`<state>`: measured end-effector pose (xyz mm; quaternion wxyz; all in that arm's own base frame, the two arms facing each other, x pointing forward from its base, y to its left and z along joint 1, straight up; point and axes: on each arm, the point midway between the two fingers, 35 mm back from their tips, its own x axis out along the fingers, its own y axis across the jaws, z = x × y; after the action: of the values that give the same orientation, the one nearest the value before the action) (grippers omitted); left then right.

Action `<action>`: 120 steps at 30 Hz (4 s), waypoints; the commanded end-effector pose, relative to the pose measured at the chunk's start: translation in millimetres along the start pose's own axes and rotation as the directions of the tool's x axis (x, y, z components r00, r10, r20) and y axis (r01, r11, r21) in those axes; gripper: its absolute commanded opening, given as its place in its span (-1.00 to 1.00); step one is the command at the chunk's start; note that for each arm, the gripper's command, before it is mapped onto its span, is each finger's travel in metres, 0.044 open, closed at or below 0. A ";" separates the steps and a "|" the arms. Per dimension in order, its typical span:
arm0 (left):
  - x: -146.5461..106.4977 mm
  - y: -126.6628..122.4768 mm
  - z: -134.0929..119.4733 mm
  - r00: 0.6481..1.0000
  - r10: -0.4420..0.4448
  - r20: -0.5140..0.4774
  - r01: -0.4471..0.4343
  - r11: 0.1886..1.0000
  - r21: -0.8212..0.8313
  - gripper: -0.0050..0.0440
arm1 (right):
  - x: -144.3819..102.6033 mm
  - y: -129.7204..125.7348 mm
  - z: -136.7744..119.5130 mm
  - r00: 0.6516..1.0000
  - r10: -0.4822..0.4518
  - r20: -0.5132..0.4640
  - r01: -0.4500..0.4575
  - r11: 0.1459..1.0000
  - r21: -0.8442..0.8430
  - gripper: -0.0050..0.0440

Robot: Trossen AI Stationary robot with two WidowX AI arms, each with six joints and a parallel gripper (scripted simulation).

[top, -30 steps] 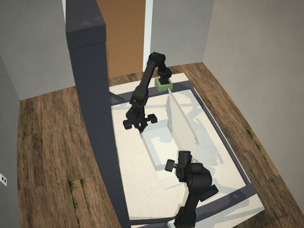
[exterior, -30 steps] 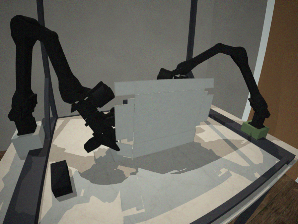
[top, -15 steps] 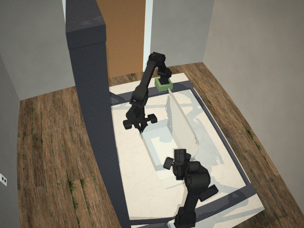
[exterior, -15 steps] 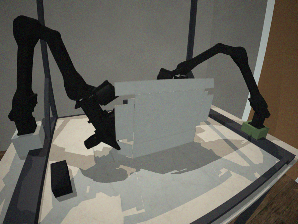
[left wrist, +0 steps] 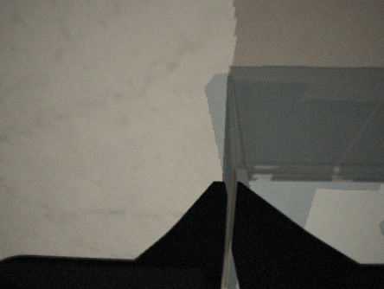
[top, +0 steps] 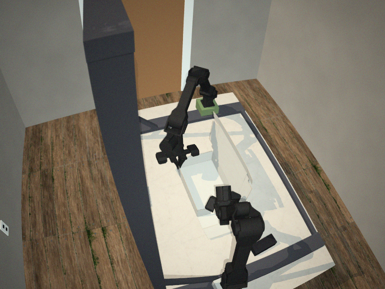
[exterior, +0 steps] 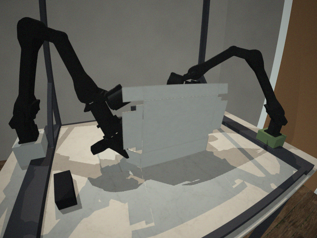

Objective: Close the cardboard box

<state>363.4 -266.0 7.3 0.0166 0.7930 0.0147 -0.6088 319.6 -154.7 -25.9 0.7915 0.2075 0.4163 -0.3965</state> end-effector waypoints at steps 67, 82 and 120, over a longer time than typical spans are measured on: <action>-7.2 2.0 -5.1 1.000 0.014 -0.018 -0.014 1.000 -0.003 -0.77 | 0.0 36.1 25.6 0.971 -0.193 -0.142 0.235 0.884 0.405 -0.80; -7.2 2.1 -5.1 1.000 0.014 -0.018 -0.014 1.000 -0.003 -0.77 | 1.8 40.5 31.8 0.955 -0.226 -0.192 0.293 0.819 0.493 -0.69; -7.2 2.1 -5.0 1.000 0.015 -0.017 -0.015 1.000 -0.003 -0.77 | -35.0 50.9 41.4 0.946 -0.240 -0.218 0.322 0.779 0.538 -0.18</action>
<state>363.7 -265.7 7.3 0.0166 0.7931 0.0152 -0.6086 360.7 -137.9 3.7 0.5889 0.3798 0.3776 -0.6053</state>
